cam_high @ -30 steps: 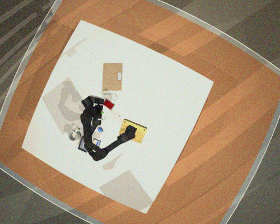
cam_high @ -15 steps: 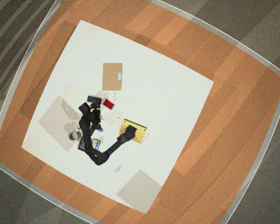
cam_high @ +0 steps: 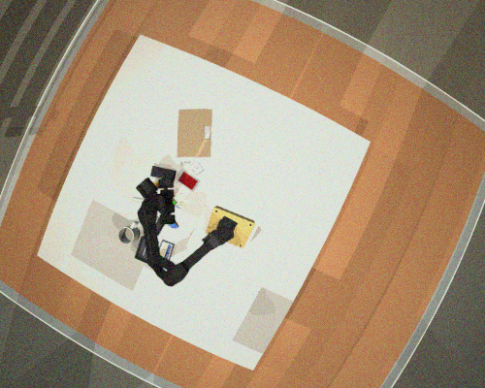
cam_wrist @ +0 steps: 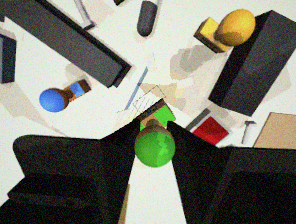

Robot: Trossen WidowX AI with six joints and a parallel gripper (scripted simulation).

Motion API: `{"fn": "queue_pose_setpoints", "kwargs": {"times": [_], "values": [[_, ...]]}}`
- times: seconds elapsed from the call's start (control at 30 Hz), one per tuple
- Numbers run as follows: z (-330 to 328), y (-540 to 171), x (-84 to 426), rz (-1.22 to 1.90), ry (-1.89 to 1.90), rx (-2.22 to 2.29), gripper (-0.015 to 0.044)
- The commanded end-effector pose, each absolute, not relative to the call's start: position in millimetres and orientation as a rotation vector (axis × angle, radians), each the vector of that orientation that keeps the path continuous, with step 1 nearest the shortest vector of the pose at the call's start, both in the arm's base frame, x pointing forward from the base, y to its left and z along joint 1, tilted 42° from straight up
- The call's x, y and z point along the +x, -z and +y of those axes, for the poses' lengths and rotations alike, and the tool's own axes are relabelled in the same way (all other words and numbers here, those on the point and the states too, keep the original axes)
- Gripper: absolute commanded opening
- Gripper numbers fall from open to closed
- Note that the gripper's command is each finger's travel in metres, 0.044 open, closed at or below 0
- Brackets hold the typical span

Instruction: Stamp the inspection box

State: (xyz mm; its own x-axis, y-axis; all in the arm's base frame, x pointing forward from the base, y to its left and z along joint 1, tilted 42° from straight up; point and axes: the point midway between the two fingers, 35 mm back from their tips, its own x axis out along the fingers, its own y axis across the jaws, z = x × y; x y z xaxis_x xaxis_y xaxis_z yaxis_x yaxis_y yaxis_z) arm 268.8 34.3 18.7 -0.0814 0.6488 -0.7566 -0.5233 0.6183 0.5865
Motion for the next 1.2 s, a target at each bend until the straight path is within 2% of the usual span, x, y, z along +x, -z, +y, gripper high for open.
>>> {"fn": "queue_pose_setpoints", "kwargs": {"times": [0.0, 1.17], "values": [[37, -16, 267, 1.338, -0.976, 0.125, 0.0000], [53, 2, 266, 1.334, -0.975, 0.124, 0.0000]]}}
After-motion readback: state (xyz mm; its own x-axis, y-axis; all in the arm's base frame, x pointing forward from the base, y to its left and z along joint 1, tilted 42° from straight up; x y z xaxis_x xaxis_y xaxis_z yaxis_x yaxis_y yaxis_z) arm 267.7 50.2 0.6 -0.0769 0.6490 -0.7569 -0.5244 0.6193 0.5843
